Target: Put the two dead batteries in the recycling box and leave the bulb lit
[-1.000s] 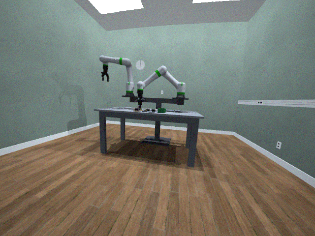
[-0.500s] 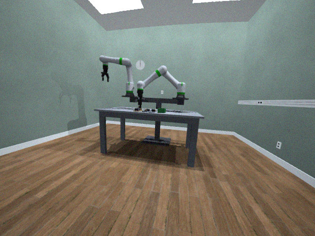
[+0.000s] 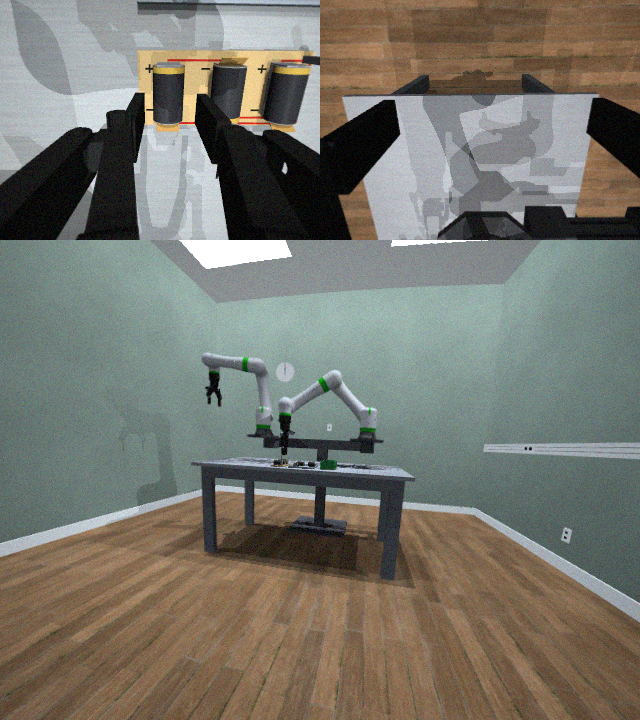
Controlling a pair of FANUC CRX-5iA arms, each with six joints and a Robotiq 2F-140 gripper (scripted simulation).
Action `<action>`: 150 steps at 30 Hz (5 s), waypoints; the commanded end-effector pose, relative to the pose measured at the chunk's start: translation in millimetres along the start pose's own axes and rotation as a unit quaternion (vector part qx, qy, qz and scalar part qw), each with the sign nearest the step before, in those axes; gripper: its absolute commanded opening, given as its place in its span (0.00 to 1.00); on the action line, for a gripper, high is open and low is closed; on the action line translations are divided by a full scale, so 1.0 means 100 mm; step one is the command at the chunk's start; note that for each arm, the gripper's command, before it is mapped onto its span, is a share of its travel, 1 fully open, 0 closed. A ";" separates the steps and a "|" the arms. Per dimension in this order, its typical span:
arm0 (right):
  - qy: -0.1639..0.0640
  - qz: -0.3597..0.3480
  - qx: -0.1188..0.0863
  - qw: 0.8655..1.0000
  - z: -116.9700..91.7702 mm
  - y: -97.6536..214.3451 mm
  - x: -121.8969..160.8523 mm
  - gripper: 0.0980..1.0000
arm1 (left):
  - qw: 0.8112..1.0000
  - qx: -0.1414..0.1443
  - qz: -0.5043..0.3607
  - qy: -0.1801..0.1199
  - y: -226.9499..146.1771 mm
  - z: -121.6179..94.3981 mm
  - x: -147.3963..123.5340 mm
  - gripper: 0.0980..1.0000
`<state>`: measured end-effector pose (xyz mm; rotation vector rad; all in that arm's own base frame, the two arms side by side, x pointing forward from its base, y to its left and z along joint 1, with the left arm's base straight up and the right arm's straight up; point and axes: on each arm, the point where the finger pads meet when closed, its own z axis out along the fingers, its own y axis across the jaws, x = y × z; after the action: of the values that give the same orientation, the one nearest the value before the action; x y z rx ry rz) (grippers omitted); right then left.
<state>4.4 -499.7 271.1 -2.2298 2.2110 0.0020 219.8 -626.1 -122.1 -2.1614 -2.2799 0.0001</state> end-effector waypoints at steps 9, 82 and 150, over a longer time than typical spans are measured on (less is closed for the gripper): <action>0.001 0.000 0.000 1.000 -0.01 0.00 0.00 1.00 | 1.000 0.000 0.000 -0.001 0.00 -0.07 -0.01 0.30; 0.001 0.000 0.000 1.000 -0.01 0.00 0.00 1.00 | 1.000 0.000 -0.006 -0.001 0.00 -0.44 0.00 0.30; 0.001 0.000 0.000 1.000 -0.01 0.00 0.00 1.00 | 1.000 0.000 -0.006 -0.001 0.00 0.56 0.00 0.30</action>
<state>4.4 -499.7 271.1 -2.2298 2.2110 0.0020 219.7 -625.1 -176.8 -2.1465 -2.2931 -0.0005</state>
